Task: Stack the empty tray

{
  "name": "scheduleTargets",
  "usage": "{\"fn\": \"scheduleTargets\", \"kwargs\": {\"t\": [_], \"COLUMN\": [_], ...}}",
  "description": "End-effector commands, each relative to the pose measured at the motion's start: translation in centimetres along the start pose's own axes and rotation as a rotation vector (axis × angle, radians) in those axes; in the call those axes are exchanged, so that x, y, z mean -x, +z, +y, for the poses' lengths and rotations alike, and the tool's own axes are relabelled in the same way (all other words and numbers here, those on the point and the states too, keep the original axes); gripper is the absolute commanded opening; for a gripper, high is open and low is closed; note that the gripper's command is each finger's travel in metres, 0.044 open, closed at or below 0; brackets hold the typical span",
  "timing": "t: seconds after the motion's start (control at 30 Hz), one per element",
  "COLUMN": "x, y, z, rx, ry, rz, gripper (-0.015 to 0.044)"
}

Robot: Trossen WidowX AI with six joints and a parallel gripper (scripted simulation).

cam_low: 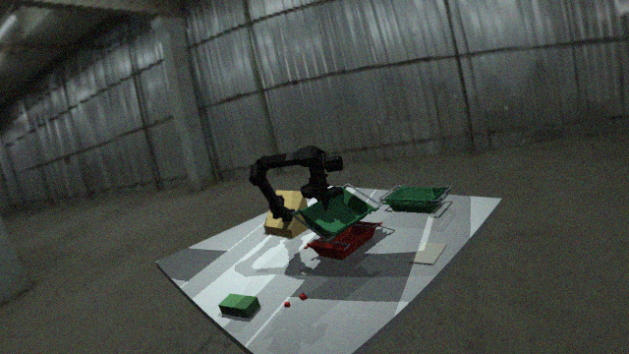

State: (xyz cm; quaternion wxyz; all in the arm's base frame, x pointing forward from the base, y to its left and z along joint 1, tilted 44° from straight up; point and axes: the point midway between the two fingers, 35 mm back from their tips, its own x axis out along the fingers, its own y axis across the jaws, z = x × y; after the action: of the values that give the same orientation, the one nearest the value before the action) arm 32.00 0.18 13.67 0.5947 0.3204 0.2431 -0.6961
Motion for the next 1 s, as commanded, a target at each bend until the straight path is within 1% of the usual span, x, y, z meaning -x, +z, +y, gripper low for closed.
{"fn": "scheduleTargets", "kwargs": {"t": [0.0, 0.1, 0.97], "x": [0.96, 1.03, 1.03], "y": [-2.02, -2.76, -2.76], "z": [0.32, 0.27, 0.27], "rx": [0.037, 0.055, 0.055], "ry": [0.041, 0.045, 0.045], "rz": [-0.012, -0.019, -0.019], "gripper": [0.0000, 0.0000, 0.0000]}}
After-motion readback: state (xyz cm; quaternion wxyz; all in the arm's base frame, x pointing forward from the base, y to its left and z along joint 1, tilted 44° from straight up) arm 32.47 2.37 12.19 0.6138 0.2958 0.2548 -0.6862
